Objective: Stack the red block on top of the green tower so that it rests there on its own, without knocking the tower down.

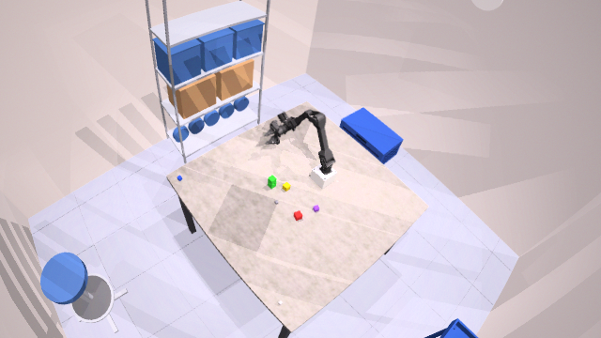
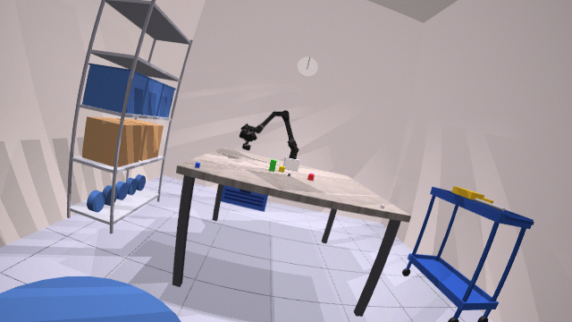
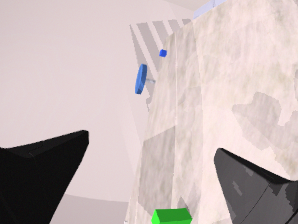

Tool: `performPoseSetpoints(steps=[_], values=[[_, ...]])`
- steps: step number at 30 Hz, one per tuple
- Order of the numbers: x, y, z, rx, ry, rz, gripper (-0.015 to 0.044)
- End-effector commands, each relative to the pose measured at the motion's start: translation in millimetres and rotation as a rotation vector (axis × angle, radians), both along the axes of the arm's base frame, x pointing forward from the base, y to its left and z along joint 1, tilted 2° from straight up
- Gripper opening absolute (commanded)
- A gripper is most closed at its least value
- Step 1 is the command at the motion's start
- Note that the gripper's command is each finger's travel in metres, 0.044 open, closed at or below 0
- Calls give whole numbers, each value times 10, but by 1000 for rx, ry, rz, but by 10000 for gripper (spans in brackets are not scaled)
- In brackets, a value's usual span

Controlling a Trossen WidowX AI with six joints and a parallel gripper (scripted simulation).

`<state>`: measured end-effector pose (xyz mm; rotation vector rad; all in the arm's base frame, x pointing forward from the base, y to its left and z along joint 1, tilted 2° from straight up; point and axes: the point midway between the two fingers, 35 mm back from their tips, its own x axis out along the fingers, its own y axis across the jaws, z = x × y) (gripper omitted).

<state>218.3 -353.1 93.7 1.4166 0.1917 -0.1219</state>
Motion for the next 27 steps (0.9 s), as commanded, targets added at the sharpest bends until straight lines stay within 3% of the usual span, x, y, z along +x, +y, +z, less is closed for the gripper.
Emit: performPoseSetpoints(steps=[1,15,27], values=[[313,144,-50,19,65,49,440],[1252,967,-231,32,308,244,440],[1769,1906,-354,-36,514,434,440]])
